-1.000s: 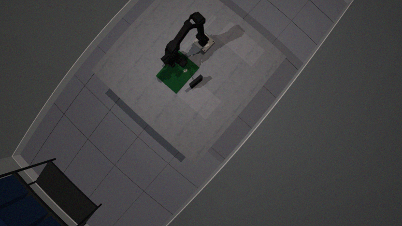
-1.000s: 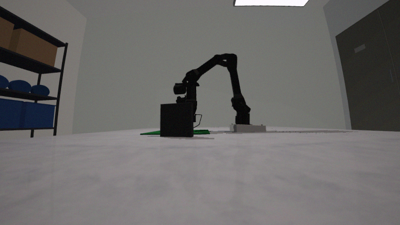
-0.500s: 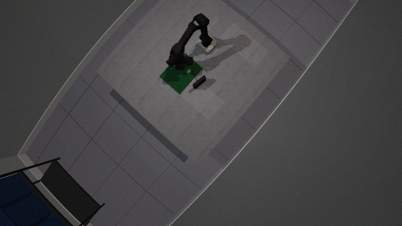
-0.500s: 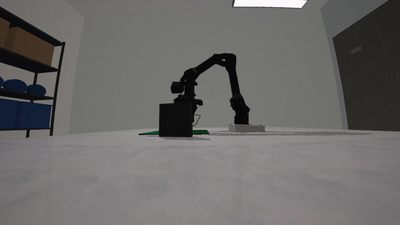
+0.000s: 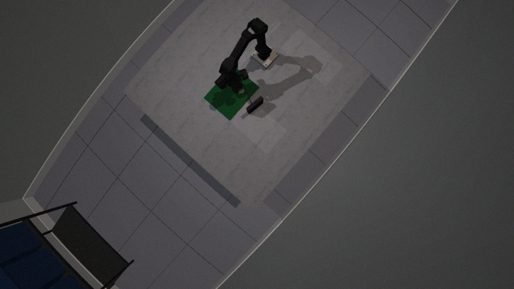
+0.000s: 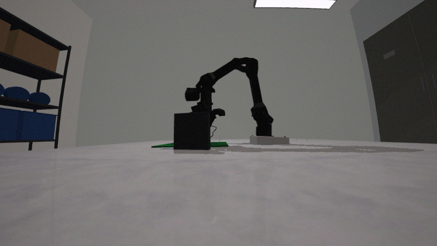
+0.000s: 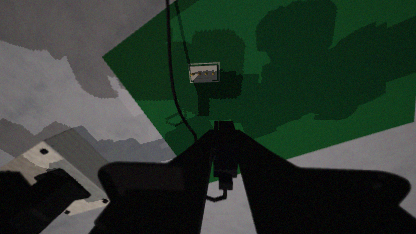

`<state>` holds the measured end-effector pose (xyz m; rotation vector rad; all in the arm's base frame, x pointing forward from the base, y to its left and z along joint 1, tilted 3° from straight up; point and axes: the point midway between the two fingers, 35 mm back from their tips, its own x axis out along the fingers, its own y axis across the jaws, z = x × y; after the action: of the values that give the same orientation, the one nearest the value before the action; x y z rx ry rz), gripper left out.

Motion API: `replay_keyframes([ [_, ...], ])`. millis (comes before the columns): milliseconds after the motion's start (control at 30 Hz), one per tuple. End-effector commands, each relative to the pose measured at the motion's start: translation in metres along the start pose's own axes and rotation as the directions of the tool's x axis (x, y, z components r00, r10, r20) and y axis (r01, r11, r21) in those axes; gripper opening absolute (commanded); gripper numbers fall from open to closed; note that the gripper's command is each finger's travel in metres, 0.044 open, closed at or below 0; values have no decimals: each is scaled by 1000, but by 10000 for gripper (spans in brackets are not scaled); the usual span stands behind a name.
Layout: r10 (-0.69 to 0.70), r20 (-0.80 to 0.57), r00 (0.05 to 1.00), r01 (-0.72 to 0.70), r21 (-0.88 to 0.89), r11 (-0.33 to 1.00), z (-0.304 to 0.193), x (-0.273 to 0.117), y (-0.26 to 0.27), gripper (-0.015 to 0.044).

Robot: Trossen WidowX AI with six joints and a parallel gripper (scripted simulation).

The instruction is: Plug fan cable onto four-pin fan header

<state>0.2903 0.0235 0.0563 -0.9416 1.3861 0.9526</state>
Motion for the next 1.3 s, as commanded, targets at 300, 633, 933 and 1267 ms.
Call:
replay_keyframes([
  [300,4,5,1000,-1,-416,909,14,0,6,0],
  [633,4,6,1000,1,-700,715,25,0,10,0],
  [933,5,7,1000,3,-885,466,34,0,15,0],
  [1267,6,8,1000,7,-990,138,45,0,20,0],
])
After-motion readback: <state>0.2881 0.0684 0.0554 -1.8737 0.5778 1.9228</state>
